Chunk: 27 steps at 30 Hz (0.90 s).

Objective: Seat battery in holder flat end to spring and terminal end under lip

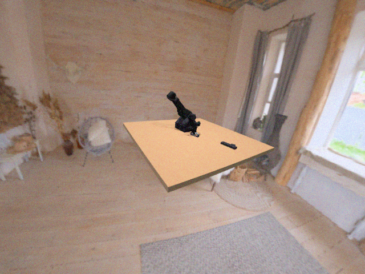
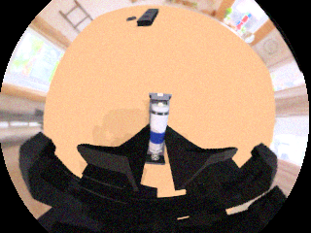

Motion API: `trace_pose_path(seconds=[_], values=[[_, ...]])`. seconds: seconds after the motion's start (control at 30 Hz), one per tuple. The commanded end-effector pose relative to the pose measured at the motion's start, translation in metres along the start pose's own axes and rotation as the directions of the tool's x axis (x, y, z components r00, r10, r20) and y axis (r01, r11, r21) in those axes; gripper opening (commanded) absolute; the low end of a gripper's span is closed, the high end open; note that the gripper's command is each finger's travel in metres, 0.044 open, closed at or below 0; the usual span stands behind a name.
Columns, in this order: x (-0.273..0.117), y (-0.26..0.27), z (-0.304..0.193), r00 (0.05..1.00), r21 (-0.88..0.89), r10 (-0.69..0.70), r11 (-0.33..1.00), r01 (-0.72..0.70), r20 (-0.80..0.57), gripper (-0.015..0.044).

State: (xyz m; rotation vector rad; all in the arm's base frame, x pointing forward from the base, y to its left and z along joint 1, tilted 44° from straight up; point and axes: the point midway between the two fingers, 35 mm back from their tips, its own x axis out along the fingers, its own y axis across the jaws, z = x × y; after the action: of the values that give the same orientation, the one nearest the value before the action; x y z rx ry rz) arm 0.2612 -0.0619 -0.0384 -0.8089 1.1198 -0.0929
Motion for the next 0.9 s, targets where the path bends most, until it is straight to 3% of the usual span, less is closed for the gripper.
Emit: trace_pose_path(seconds=[0.0, 0.87], values=[[0.0026, 0.0052, -0.0031, 0.999, 0.001, 0.022, 1.0, -0.022, -0.032, 0.0066], [0.0081, 0.0048, -0.0031, 0.982, 0.029, 0.042, 0.999, -0.038, -0.186, 0.0066]])
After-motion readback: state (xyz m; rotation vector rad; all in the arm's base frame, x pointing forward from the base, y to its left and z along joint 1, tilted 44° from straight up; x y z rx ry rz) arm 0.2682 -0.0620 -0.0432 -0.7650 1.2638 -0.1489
